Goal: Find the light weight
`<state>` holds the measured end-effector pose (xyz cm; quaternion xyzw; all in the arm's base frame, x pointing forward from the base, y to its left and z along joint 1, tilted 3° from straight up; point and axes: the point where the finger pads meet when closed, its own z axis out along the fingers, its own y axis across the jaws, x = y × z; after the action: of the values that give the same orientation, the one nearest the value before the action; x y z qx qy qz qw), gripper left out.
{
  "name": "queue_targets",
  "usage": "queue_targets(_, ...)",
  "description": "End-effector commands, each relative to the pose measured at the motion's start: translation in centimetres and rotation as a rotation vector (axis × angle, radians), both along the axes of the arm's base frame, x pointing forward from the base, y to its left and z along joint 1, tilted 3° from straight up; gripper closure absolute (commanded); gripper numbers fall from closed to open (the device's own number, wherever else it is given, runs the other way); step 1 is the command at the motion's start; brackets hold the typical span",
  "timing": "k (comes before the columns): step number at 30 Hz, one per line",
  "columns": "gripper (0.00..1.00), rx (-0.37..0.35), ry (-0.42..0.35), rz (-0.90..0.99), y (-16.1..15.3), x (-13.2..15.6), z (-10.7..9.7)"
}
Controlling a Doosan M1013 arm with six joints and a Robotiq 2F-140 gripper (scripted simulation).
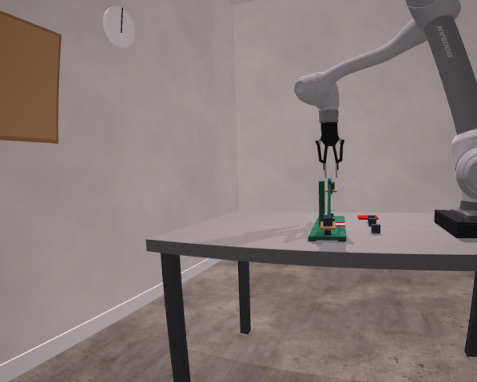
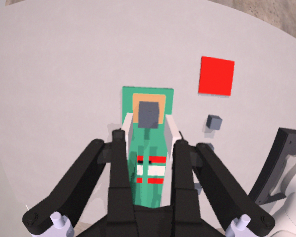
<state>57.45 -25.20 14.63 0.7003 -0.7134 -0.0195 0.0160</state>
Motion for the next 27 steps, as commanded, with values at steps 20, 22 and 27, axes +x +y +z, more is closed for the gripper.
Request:
queue_targets(20,0.65,0.0,0.0,0.0,-0.01,-0.05,-1.28)
queue_targets(22,0.65,0.0,0.0,0.0,-0.01,-0.05,-1.28)
queue_targets(27,0.65,0.0,0.0,0.0,-0.01,-0.05,-1.28)
